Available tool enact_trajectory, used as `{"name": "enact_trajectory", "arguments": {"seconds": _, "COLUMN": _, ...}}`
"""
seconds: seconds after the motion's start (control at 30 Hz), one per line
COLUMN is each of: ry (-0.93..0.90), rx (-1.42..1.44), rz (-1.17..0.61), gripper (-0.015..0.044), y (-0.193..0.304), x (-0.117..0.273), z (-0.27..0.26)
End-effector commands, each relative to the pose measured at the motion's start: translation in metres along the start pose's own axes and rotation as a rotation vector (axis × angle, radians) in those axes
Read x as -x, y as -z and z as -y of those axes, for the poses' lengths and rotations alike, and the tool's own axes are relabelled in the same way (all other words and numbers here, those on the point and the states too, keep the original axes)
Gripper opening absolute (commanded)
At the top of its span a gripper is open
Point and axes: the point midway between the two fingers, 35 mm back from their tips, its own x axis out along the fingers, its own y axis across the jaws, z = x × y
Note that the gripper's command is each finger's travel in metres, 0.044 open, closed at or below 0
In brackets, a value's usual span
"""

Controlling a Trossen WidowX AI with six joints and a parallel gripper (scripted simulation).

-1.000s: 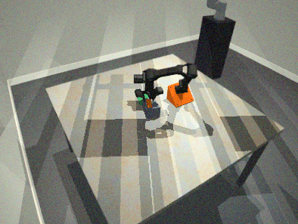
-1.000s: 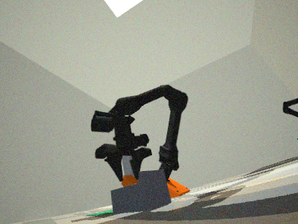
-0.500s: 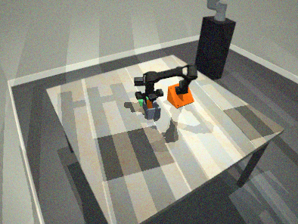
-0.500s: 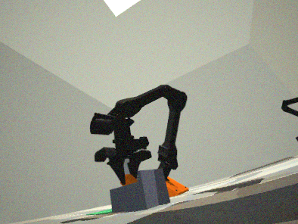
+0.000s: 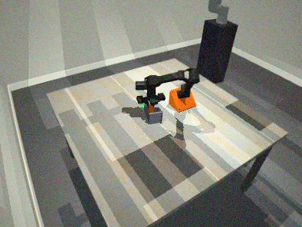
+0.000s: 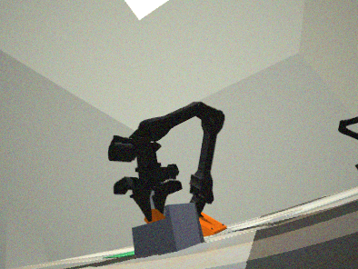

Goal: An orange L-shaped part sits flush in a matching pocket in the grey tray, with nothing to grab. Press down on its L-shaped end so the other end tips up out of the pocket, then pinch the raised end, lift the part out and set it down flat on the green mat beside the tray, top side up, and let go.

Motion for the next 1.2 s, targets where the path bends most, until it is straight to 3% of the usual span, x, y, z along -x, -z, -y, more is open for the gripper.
{"name": "enact_trajectory", "arguments": {"seconds": 0.0, "ry": 0.0, "rx": 0.001, "rz": 0.0, "gripper": 0.0, "y": 0.0, "x": 0.001, "z": 0.0}}
{"name": "enact_trajectory", "arguments": {"seconds": 1.17, "ry": 0.001, "rx": -0.002, "rz": 0.004, "gripper": 0.0, "y": 0.0, "x": 0.052, "z": 0.0}}
